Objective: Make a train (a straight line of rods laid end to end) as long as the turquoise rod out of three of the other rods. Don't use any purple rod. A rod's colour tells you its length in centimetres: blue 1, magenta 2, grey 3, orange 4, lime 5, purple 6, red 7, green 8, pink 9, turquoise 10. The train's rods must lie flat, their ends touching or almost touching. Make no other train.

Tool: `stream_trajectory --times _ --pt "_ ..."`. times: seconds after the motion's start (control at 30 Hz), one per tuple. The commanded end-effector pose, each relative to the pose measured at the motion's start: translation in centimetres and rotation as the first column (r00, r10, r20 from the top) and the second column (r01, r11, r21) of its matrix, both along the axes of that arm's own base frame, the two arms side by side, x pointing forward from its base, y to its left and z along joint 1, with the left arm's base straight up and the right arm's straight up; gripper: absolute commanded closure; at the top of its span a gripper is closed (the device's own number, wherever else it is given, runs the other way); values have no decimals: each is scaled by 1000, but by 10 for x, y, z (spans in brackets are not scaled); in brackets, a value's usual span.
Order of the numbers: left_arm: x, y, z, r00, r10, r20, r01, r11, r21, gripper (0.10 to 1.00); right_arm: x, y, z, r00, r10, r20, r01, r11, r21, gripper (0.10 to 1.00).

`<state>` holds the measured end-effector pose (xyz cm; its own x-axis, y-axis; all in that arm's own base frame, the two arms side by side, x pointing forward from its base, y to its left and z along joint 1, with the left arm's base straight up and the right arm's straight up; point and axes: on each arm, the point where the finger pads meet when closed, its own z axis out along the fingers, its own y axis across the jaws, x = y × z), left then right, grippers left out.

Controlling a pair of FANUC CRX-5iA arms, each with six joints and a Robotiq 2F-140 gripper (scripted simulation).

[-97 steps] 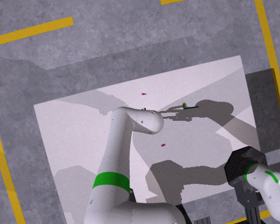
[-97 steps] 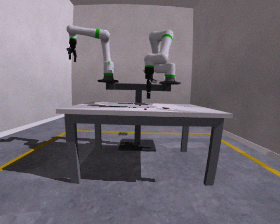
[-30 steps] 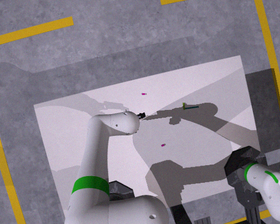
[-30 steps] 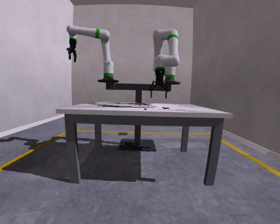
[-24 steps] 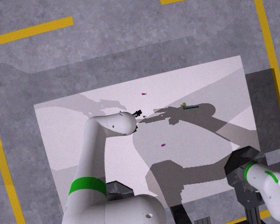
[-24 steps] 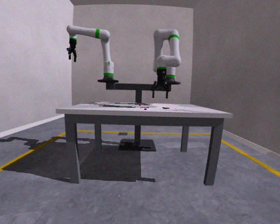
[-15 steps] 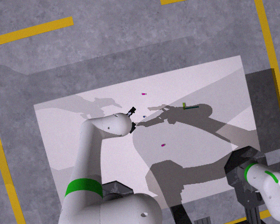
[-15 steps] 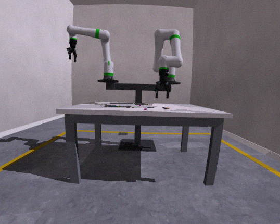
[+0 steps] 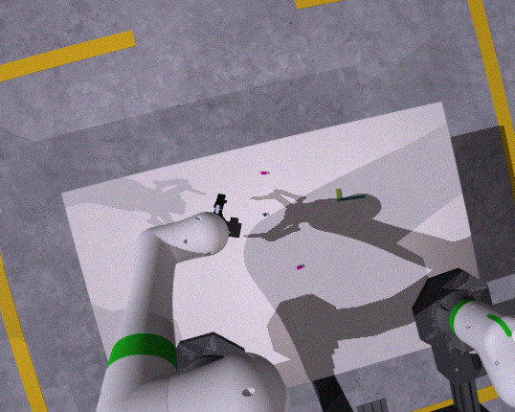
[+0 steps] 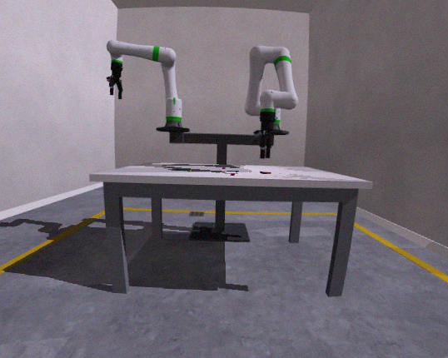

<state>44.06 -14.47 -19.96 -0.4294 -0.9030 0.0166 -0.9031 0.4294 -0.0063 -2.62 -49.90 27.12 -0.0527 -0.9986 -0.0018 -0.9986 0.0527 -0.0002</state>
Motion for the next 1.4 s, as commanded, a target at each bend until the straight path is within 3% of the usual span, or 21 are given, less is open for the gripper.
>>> stream_trajectory --times 0.0,0.23,0.43,0.47,1.37 --pt "0 7 0 992 127 1 -127 992 17 98 0 0 1 1000 0 0 0 1000 -2 98" --pt "-1 23 -2 927 374 1 -374 927 17 98 0 0 1 1000 0 0 0 1000 -2 98" --pt "-2 26 -2 912 411 1 -411 912 17 98 0 0 1 1000 0 0 0 1000 -2 98" --pt "-2 26 -2 912 411 1 -411 912 17 867 0 0 1 1000 0 0 0 1000 -2 98" --pt "-2 26 -2 912 411 1 -411 912 17 867 0 0 1 1000 0 0 0 1000 -2 98"
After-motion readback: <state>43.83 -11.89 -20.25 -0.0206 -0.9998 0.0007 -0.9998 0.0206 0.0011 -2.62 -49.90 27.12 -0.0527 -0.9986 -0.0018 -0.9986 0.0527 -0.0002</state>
